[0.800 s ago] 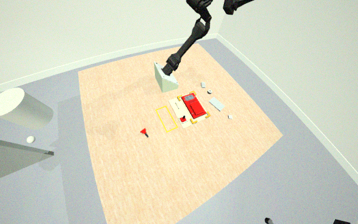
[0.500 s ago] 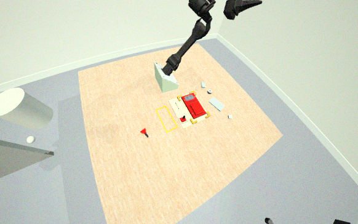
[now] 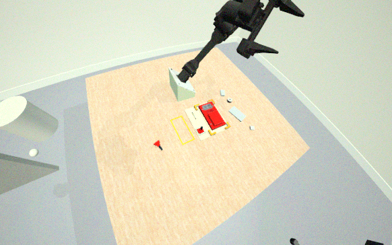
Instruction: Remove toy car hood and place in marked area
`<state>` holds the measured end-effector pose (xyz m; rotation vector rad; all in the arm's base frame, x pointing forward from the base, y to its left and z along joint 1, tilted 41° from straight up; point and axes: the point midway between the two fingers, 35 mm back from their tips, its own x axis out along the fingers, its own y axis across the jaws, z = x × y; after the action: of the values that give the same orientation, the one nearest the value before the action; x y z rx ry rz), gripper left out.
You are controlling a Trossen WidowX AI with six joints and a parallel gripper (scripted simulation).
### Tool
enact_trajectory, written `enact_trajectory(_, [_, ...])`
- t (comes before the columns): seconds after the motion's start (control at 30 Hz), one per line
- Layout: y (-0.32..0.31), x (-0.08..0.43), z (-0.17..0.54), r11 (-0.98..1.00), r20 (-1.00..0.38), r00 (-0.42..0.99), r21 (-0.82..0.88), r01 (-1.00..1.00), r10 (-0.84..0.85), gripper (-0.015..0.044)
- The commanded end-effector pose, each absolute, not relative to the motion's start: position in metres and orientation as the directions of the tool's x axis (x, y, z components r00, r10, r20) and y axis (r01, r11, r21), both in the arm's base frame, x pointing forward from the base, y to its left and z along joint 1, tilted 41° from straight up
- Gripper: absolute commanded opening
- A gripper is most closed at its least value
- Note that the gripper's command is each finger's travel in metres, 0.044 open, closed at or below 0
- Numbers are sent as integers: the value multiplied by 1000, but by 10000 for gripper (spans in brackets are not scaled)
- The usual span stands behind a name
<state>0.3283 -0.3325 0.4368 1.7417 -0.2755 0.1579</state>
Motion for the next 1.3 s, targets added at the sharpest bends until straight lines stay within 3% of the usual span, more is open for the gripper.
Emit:
enact_trajectory(0.0, [-323,361,396,-139,141,987,979,-150,-76,440])
enact_trajectory(0.33, [-276,412,310,-6,-129,991,992,129,35,440])
enact_trajectory(0.63, [-211,433,234,190,-374,906,922,338,198,440])
enact_trajectory(0.93, [-133,425,168,435,-582,717,799,415,385,440])
enact_trajectory(1.27, [-51,380,115,669,-725,399,681,297,561,440])
